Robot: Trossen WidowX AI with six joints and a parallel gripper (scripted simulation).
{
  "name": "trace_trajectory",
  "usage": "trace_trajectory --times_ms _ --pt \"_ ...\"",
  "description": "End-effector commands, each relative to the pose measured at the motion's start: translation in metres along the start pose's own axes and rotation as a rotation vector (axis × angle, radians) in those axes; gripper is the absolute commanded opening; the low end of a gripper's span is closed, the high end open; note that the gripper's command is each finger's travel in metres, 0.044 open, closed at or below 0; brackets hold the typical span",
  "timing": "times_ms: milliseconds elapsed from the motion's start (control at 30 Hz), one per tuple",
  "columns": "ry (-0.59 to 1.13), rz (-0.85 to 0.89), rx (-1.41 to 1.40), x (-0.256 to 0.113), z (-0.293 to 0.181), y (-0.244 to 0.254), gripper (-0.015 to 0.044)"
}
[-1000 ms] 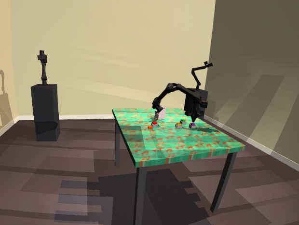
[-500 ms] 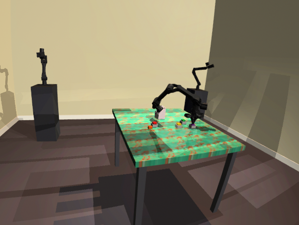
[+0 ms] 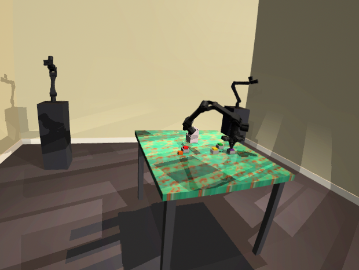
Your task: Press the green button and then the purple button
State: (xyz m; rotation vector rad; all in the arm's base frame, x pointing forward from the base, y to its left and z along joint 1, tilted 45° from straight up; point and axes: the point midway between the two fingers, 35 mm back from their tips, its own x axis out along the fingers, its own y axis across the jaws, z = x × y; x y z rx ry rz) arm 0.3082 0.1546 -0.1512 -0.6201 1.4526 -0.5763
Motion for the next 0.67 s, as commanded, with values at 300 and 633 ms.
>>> trace_trajectory --times_ms 300,633 --pt "0.000 0.008 -0.002 -0.088 -0.065 -0.007 0.0178" --pt "0.000 0.007 -0.002 -0.091 -0.068 -0.008 0.0400"
